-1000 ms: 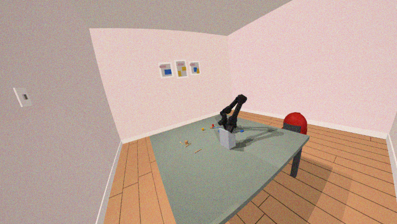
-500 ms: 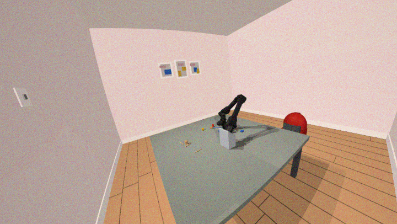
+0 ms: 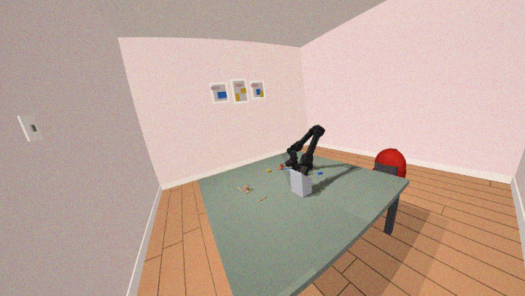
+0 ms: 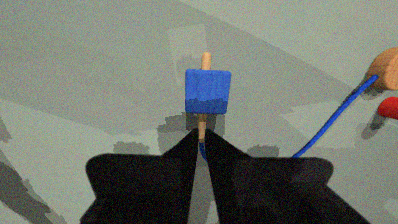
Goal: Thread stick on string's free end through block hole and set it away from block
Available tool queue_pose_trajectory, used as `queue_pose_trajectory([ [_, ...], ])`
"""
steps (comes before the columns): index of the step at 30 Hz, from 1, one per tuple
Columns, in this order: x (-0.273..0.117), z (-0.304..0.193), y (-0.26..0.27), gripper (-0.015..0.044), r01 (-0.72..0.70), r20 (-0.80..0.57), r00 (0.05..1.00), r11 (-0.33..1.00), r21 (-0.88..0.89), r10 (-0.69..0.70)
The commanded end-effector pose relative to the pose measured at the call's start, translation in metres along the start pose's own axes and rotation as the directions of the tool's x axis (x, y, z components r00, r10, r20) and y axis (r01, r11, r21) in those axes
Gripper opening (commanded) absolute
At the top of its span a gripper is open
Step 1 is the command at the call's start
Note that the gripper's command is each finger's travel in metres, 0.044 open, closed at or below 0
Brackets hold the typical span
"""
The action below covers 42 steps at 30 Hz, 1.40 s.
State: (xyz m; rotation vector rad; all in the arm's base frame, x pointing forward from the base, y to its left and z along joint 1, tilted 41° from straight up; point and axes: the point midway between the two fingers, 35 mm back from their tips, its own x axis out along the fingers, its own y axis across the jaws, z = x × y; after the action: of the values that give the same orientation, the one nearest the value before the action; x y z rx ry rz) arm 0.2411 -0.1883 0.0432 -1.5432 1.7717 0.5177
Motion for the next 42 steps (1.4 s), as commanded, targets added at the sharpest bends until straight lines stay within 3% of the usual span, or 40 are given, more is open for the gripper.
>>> queue_pose_trajectory([
  [1,0.002,0.006,0.001,0.0000,-0.006,-0.002,1.000,1.000,-0.002,0.006],
  [12,0.001,0.014,0.000,0.0000,-0.005,-0.002,1.000,1.000,-0.002,0.005],
  [17,0.000,0.012,0.000,0.0122,-0.001,0.001,1.000,1.000,-0.002,0.001],
  [21,-0.010,0.013,-0.002,0.0122,-0.002,0.004,1.000,1.000,-0.002,0.002],
  [26,-0.077,0.011,-0.002,0.0122,-0.002,0.005,1.000,1.000,-0.003,0.002],
  [34,-0.075,0.013,-0.002,0.0122,-0.002,0.009,1.000,1.000,-0.008,0.002],
  [36,-0.075,0.014,-0.002,0.0122,-0.003,0.009,1.000,0.999,0.054,0.002],
  [38,-0.075,0.017,-0.002,0.0122,-0.005,0.011,1.000,0.975,0.223,0.002],
  [42,-0.075,0.023,-0.003,0.0122,-0.010,0.014,1.000,0.826,0.564,0.003],
])
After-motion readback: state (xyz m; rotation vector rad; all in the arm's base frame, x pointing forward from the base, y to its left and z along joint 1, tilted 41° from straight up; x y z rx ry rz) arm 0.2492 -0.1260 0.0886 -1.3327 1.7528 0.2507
